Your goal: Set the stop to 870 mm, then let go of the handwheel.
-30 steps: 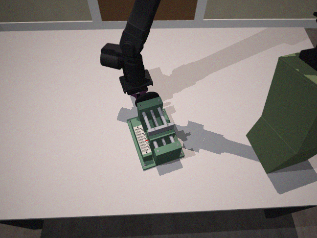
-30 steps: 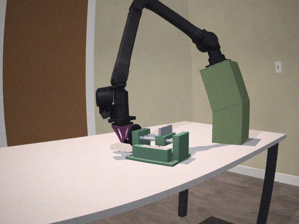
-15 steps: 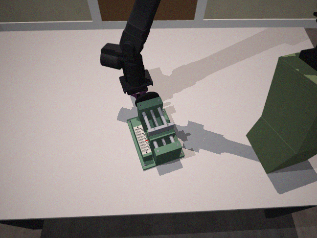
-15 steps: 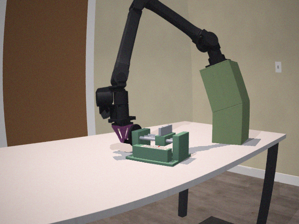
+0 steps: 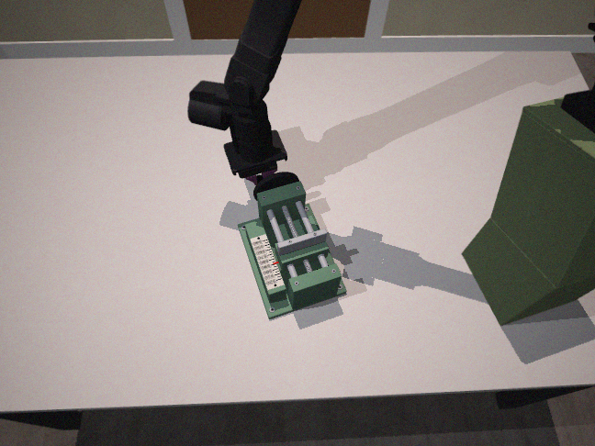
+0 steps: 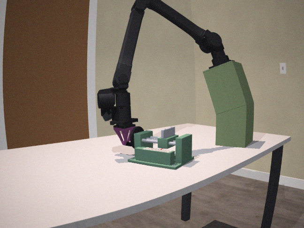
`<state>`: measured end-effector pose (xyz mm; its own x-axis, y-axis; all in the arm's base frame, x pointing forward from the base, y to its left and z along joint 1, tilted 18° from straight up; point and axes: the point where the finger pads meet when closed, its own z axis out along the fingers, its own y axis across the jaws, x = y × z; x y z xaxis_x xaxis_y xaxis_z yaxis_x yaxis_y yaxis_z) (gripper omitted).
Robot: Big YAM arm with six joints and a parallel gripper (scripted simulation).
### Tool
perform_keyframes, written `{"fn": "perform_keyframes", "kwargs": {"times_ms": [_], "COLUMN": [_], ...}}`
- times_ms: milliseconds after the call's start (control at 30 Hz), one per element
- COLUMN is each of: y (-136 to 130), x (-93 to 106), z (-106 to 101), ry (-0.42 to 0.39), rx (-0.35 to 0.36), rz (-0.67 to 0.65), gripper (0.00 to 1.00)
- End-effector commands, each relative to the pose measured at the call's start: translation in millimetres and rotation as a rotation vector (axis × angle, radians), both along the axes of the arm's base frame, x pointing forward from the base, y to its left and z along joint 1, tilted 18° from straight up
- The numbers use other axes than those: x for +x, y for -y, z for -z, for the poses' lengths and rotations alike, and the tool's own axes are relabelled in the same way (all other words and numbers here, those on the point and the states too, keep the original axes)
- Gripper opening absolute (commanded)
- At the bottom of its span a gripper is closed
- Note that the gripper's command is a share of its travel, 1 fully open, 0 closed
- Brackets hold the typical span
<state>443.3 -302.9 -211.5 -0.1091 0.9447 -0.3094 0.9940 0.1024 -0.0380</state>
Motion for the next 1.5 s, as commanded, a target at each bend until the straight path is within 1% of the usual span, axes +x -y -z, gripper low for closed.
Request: {"fn": "perform_keyframes", "kwargs": {"times_ms": [0, 367, 467, 567, 633, 700, 1333, 1367, 1467], "y": [-2.2, -2.6, -6.6, -4.6, 0.3, 3.7, 2.9, 2.9, 3.7], "x": [42.5, 41.2, 28.5, 23.6, 6.6, -3.4, -1.9, -1.9, -1.3], "z": [-32.1, -31.3, -24.0, -19.8, -2.1, 7.1, 7.3, 7.3, 6.8], "ry": [0.093, 0.090, 0.068, 0.066, 0.040, 0.027, 0.030, 0.030, 0.030], "rx": [-0.035, -0.034, -0.025, -0.025, -0.011, -0.004, -0.005, -0.005, -0.008], "rz": [-0.028, -0.030, -0.043, -0.046, -0.028, -0.017, -0.019, -0.019, -0.016], "gripper": [0.06, 0.06, 0.06, 0.06, 0.06, 0.06, 0.06, 0.53, 0.53]}}
